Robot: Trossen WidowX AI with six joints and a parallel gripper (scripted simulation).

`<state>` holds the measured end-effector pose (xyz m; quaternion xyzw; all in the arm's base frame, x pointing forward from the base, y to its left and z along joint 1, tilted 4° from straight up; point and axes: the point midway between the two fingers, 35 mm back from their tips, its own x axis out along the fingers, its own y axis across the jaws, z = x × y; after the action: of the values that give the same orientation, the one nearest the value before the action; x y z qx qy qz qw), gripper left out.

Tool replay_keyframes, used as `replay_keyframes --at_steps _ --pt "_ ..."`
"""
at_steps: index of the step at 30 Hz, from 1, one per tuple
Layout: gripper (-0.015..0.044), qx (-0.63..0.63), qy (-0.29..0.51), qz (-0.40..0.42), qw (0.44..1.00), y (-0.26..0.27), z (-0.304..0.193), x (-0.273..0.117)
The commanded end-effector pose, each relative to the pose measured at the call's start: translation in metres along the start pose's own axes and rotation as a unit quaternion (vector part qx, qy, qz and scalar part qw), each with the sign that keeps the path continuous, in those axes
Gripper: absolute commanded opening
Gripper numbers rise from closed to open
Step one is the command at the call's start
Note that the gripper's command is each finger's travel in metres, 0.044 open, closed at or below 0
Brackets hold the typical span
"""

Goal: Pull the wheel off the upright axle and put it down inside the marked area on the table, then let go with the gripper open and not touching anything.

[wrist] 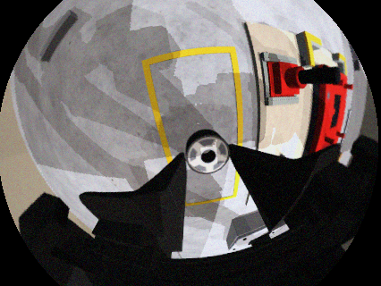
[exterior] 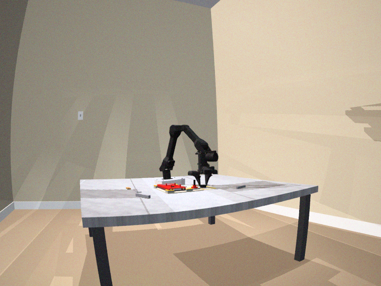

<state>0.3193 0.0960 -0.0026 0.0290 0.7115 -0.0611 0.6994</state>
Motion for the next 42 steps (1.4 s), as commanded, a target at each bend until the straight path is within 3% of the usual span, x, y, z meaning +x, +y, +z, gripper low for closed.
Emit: replay_keyframes --at_steps 1,7,10,16,23,42 --pt "0.0289 0.000 0.000 0.000 1.000 0.000 0.000 -0.003" --pt "0.0300 -0.001 0.000 0.001 1.000 0.000 0.001 -0.057" --pt "0.0300 -0.002 0.000 0.001 1.000 0.000 0.000 -0.060" --pt "0.0440 -0.015 -0.003 0.004 1.000 -0.011 -0.025 -0.075" --pt "0.0440 -0.002 0.003 -0.001 1.000 -0.035 -0.078 -0.105" --pt "0.0440 -0.002 0.004 -0.001 1.000 -0.036 -0.079 -0.106"
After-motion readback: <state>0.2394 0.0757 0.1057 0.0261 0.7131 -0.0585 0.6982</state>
